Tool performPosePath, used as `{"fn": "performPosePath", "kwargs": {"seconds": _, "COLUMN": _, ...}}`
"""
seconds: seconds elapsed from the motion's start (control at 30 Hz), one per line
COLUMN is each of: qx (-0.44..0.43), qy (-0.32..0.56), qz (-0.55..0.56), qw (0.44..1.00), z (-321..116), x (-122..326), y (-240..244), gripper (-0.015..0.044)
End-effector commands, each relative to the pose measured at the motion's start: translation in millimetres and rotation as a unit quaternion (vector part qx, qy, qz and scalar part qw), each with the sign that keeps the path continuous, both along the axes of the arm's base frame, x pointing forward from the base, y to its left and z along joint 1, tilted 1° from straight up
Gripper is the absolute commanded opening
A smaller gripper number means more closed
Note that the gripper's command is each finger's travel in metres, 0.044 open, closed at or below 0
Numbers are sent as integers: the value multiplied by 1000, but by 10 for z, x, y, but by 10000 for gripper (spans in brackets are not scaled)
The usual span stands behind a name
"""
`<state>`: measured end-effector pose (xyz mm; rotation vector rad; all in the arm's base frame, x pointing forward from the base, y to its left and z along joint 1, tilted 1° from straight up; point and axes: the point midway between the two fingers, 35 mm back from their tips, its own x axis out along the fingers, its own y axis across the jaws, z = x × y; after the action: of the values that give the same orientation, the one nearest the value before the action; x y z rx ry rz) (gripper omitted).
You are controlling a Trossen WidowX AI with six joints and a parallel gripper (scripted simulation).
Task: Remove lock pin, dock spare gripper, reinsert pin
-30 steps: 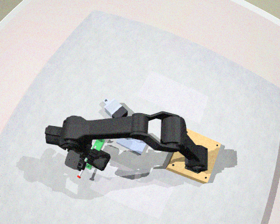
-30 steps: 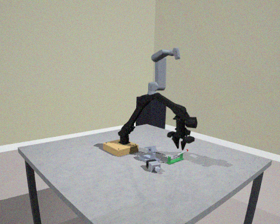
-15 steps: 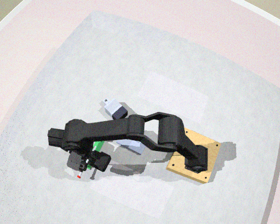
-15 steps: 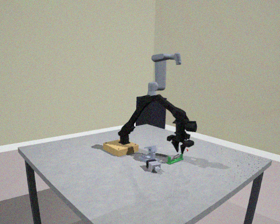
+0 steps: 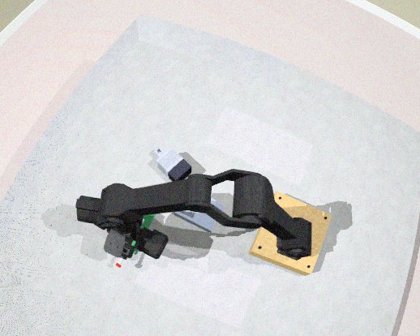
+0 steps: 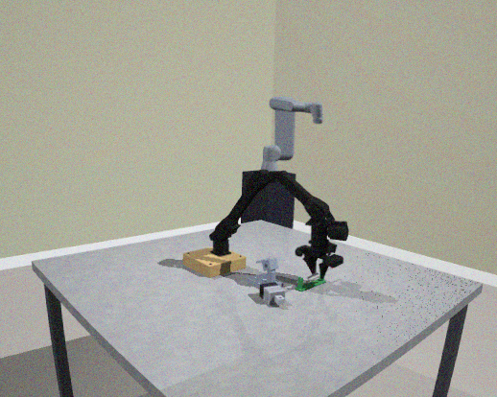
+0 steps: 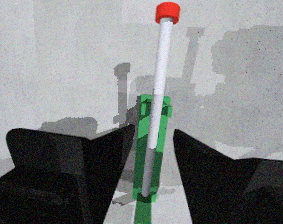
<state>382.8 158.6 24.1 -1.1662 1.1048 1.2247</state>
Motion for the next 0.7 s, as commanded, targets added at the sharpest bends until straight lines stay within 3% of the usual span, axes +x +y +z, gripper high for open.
{"fn": "performPosePath", "kwargs": {"seconds": 0.0, "qx": -4, "qy": 2, "qz": 2, "qw": 1000, "z": -69, "x": -13, "y": -15, "gripper": 180}}
{"fn": "performPosePath", "kwargs": {"seconds": 0.17, "qx": -4, "qy": 2, "qz": 2, "qw": 1000, "z": -69, "x": -13, "y": -15, "gripper": 180}}
{"fn": "performPosePath", "kwargs": {"seconds": 0.37, "qx": -4, "qy": 2, "qz": 2, "qw": 1000, "z": -69, "x": -13, "y": -15, "gripper": 23}}
{"fn": "performPosePath", "kwargs": {"seconds": 0.67, "qx": -4, "qy": 2, "qz": 2, "qw": 1000, "z": -69, "x": -15, "y": -15, "gripper": 0}}
